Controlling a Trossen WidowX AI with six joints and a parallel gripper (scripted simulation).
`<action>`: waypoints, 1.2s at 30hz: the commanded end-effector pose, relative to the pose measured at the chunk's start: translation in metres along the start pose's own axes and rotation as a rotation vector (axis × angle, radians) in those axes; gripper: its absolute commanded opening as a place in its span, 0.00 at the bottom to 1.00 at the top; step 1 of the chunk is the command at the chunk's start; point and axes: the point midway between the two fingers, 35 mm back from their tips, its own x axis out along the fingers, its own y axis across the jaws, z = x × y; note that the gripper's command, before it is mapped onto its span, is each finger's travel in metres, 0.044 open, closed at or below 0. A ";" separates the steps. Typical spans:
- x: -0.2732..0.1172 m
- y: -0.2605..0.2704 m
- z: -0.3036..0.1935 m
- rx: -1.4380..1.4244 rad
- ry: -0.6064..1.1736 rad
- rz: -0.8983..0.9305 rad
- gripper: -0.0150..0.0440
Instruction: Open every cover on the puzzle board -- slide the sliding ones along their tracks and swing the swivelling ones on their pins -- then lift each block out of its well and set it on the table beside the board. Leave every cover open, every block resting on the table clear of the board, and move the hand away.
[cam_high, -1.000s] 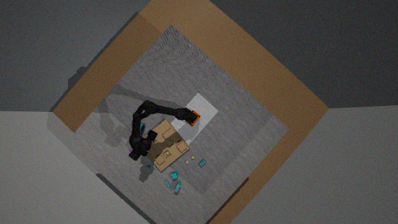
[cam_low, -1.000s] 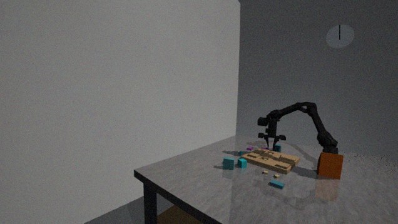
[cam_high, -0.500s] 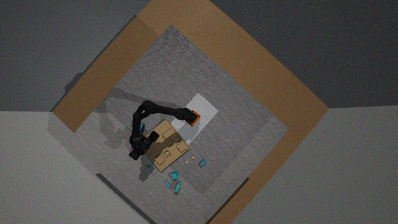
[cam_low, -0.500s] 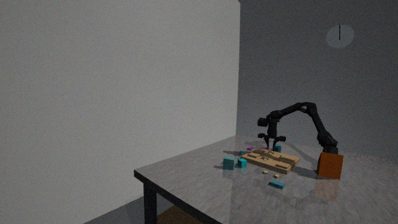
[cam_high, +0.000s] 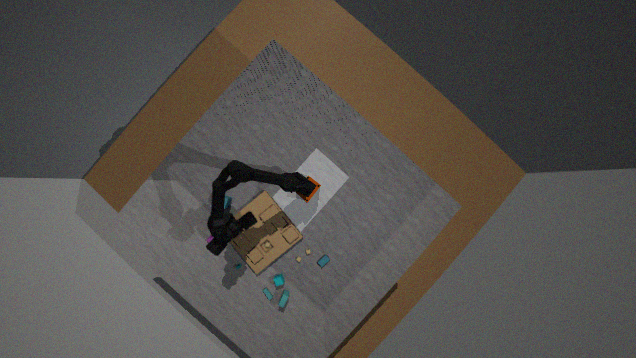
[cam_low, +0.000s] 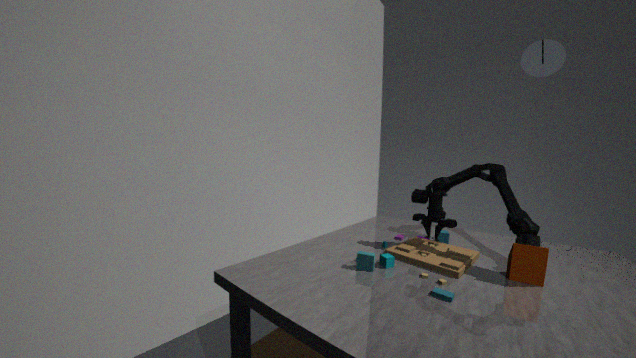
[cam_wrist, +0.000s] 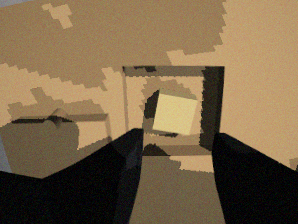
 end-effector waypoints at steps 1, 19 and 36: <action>0.001 0.000 0.000 0.064 -0.002 0.001 0.50; 0.003 0.000 0.000 0.119 -0.002 0.001 0.50; 0.017 0.000 0.000 0.119 -0.003 0.001 0.50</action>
